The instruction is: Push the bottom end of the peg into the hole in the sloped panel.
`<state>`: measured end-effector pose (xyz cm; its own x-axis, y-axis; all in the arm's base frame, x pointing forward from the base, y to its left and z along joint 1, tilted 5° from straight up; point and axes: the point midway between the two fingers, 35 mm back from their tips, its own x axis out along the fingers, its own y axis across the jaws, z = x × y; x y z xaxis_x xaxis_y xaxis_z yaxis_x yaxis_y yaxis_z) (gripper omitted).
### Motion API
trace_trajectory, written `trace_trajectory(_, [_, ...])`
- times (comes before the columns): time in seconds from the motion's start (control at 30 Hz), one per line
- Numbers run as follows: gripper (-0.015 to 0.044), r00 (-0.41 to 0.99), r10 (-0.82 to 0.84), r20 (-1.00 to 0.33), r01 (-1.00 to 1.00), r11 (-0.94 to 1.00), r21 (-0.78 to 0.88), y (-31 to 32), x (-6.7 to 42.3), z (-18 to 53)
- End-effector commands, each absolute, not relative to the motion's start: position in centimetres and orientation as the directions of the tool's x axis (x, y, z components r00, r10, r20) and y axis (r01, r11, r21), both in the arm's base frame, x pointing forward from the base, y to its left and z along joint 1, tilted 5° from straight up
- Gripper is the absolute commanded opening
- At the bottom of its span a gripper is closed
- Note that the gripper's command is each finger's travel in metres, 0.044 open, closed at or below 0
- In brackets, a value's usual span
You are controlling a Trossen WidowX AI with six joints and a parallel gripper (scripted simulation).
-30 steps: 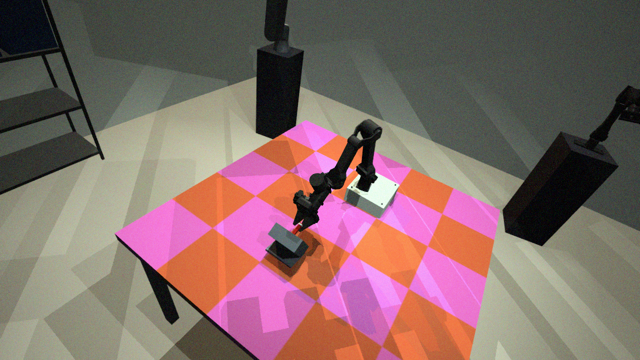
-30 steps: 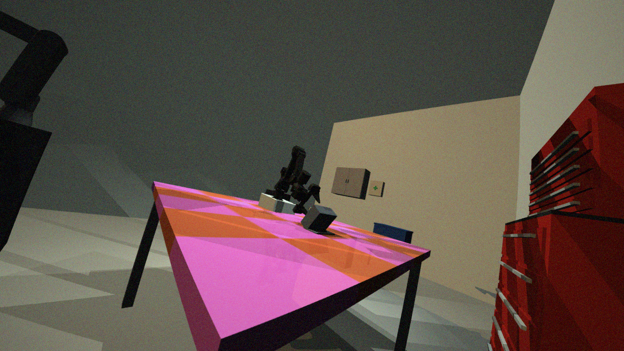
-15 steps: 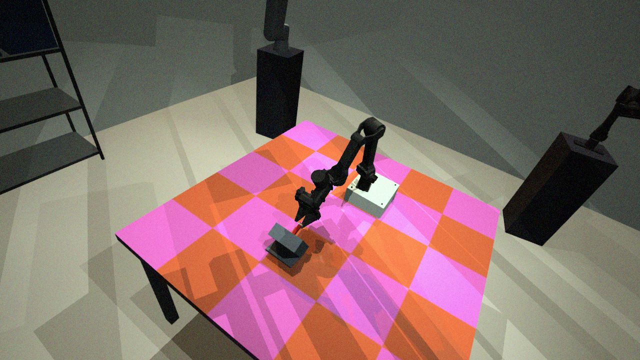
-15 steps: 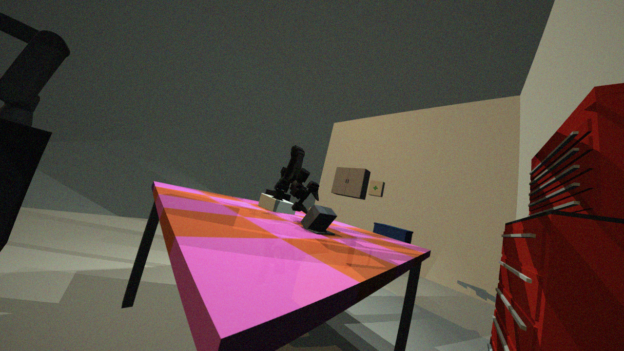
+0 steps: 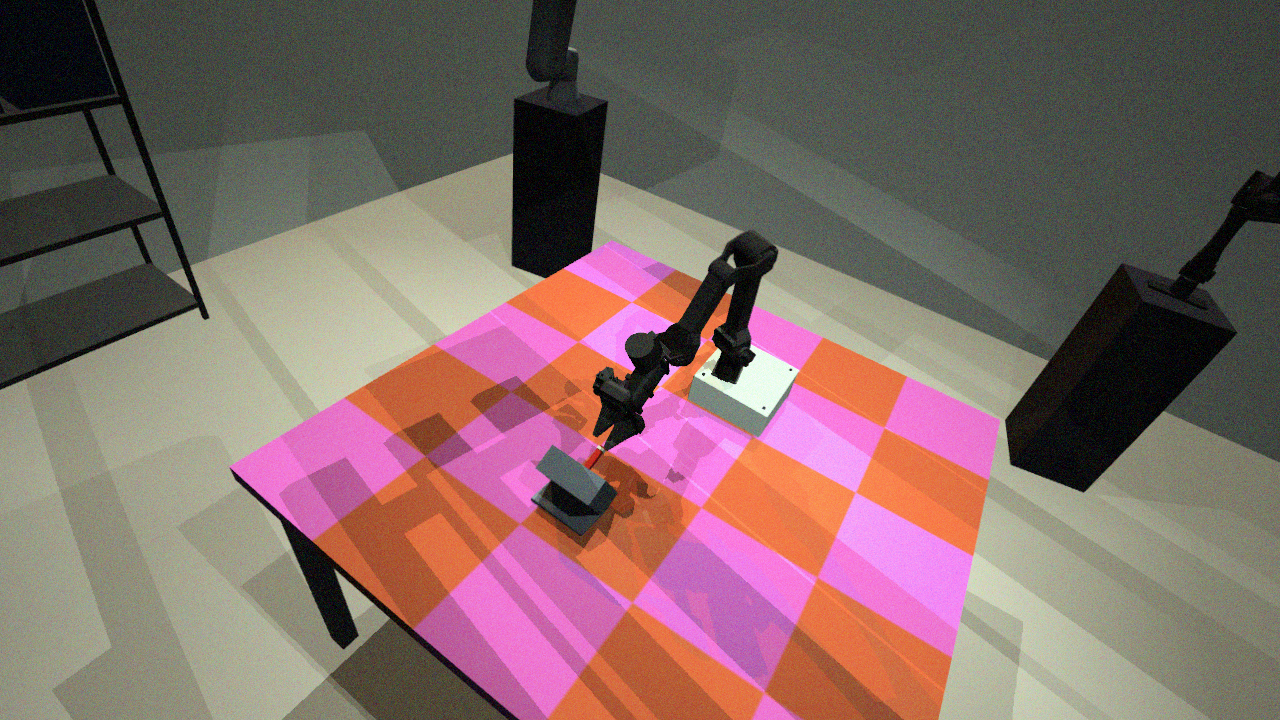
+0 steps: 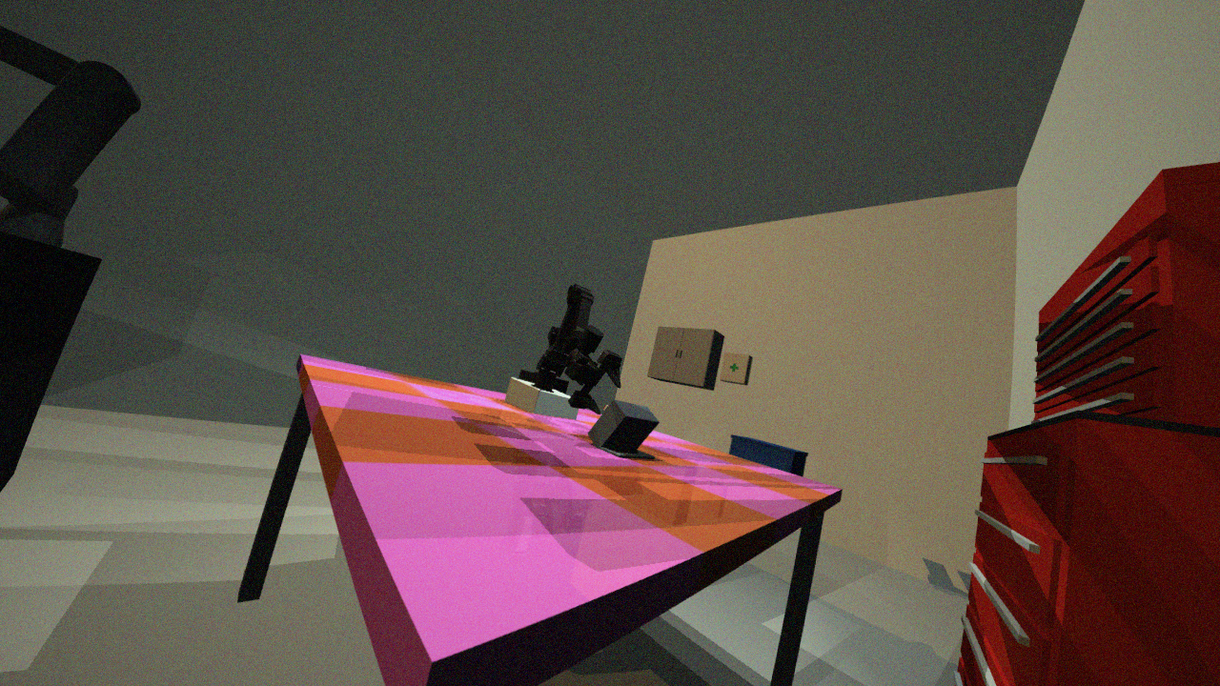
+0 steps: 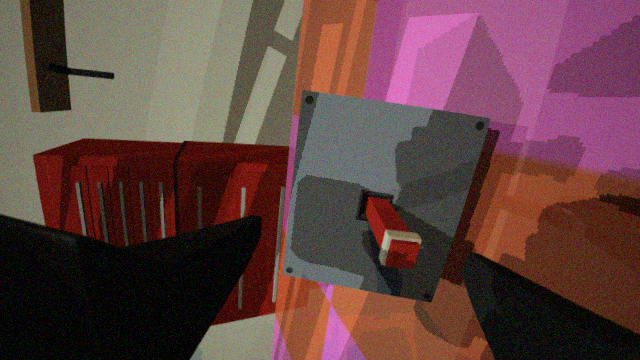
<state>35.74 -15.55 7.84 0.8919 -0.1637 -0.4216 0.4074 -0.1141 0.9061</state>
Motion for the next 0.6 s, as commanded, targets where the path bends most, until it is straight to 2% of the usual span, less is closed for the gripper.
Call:
trace_trajectory(0.0, [0.0440, 0.890, -0.160, -0.426, 0.412, -0.113, 0.904, -15.4, 35.3, 7.9])
trace_trajectory(0.57, [0.0440, 0.890, -0.161, -0.428, 0.413, -0.115, 0.903, -15.3, 34.0, 8.7])
